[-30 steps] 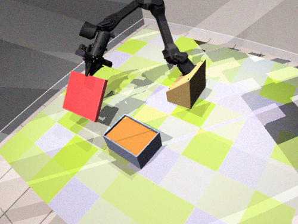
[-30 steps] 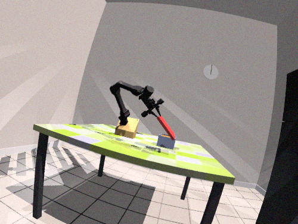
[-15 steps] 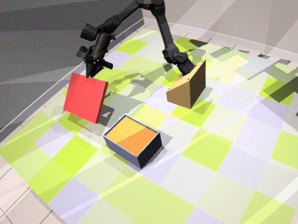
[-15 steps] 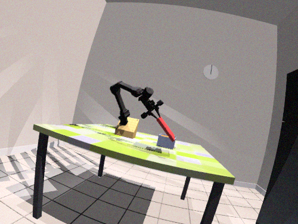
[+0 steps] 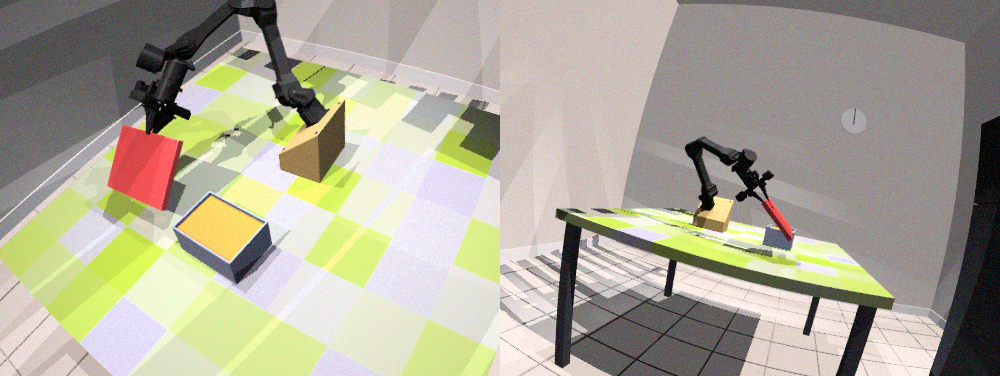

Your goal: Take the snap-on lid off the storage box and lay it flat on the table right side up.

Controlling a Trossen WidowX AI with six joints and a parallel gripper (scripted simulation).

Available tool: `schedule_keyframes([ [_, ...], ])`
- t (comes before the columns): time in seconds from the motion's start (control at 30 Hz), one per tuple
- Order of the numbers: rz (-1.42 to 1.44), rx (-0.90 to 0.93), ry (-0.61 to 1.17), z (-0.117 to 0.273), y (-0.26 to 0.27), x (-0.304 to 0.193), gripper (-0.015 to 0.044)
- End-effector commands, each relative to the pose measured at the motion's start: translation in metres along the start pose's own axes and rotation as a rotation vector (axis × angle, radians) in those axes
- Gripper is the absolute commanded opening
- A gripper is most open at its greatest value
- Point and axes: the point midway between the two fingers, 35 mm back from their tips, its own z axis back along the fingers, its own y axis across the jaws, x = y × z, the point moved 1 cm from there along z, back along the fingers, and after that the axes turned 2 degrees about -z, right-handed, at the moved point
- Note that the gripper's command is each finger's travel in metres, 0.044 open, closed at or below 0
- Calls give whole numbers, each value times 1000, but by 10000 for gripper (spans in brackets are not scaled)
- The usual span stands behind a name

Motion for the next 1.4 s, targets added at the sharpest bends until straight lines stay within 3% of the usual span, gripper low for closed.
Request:
schedule_keyframes([
  [0.0, 5, 6, 7, -3, -2, -2, 0],
  [1.37, 7, 6, 5, -24, -27, -1, 0],
])
